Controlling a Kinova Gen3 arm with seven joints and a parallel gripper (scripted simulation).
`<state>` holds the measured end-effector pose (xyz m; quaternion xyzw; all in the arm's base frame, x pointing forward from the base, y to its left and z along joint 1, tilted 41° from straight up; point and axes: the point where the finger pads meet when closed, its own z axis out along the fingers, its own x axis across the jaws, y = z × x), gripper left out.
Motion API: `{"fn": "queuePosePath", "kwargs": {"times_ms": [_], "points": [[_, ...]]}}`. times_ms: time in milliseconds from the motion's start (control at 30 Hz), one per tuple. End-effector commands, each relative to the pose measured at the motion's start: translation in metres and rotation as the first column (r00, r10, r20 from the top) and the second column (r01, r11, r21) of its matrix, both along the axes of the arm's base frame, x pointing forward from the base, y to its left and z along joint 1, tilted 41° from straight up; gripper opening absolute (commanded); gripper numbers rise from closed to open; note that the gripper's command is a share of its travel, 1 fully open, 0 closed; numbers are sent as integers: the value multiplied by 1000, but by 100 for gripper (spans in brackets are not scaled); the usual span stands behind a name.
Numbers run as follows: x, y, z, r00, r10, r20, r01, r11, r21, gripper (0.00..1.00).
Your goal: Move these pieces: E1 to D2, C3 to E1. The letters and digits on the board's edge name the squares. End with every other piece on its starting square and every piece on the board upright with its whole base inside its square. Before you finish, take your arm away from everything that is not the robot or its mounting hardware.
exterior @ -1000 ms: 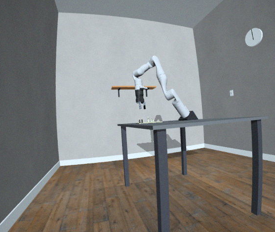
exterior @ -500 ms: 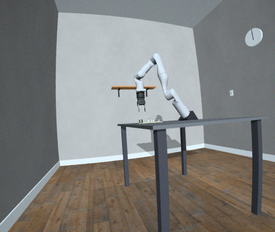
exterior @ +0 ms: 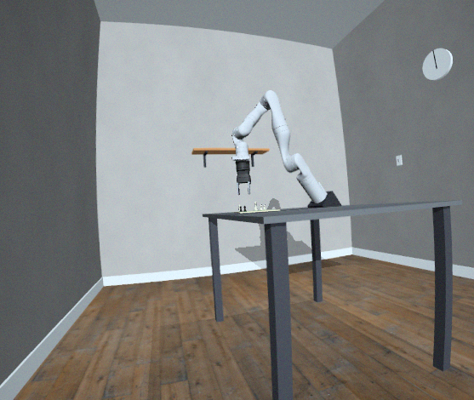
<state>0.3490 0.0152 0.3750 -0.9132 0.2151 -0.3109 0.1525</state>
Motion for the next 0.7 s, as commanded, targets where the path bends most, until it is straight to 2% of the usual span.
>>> {"fn": "queuePosePath", "kwargs": {"times_ms": [0, 67, 100, 667], "points": [[0, -1, 0, 1000, -8, 0, 8, 1000, 3, 100], [0, -1, 0, 1000, -8, -1, 8, 1000, 3, 100], [0, -1, 0, 1000, -8, -1, 8, 1000, 3, 68], [0, -1, 0, 1000, -8, -1, 8, 1000, 3, 68]]}}
